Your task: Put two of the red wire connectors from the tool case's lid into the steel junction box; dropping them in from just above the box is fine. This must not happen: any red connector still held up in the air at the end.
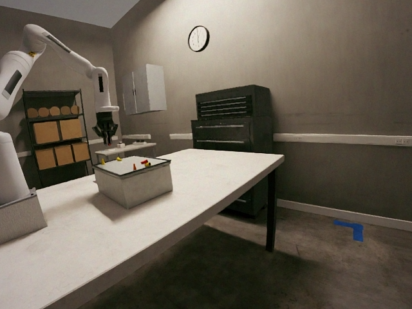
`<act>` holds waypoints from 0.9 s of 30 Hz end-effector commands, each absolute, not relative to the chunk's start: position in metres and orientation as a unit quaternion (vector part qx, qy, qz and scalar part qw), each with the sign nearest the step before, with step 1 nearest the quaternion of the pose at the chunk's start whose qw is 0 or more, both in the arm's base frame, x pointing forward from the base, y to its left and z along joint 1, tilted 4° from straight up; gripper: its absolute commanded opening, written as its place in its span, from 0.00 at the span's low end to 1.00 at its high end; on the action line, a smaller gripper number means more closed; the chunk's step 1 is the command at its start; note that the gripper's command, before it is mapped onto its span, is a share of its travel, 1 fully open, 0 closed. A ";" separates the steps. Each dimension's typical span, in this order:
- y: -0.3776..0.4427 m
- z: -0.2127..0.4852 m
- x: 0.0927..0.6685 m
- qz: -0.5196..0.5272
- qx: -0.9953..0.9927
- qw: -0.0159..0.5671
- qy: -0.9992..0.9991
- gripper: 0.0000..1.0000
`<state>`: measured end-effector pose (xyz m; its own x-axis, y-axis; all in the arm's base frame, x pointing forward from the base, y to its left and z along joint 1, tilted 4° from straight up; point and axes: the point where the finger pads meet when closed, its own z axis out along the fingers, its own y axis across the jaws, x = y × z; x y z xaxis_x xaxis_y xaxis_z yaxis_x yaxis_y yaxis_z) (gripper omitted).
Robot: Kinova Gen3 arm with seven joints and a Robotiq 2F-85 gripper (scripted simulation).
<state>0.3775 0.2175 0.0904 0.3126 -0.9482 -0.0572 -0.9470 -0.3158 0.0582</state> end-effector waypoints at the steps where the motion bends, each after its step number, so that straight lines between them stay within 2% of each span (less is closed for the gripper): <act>1: 0.250 0.091 0.373 -0.038 0.819 0.008 -0.573 0.19; 10: 0.294 0.093 0.367 -0.038 0.819 0.008 -0.573 0.19; 27: 0.316 0.094 0.364 -0.038 0.819 0.008 -0.573 0.19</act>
<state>0.3635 0.3152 0.0933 0.3379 -0.9397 -0.0535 -0.9384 -0.3407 0.0574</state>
